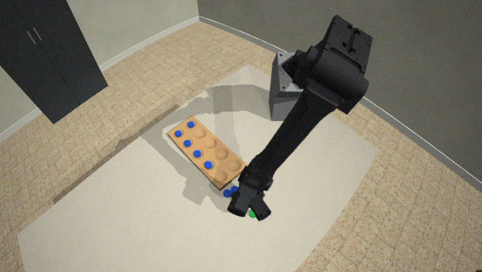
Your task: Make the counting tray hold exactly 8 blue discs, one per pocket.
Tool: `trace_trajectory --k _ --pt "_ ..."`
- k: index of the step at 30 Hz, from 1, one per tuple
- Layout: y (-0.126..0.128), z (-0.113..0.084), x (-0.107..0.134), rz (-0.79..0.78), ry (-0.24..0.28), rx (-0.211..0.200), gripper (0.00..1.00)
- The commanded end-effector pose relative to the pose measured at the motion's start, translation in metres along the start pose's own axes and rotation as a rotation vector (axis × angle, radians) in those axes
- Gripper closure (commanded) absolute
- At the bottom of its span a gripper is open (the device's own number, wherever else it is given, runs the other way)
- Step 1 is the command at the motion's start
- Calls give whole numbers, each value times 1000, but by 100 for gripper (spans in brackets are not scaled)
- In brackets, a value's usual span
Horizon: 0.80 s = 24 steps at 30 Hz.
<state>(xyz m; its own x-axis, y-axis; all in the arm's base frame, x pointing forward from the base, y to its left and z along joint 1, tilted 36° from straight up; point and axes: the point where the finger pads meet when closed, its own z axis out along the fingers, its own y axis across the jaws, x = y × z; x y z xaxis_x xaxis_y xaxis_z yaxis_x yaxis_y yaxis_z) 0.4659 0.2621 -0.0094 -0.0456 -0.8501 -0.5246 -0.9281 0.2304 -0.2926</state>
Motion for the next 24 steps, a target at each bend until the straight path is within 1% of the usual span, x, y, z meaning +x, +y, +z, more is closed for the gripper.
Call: trace_trajectory --k 1,11,24 --pt "1 9 -7 -5 -8 -3 54" --pt "1 9 -7 -5 -8 -3 54" --pt "2 14 -6 -5 -6 -5 54"
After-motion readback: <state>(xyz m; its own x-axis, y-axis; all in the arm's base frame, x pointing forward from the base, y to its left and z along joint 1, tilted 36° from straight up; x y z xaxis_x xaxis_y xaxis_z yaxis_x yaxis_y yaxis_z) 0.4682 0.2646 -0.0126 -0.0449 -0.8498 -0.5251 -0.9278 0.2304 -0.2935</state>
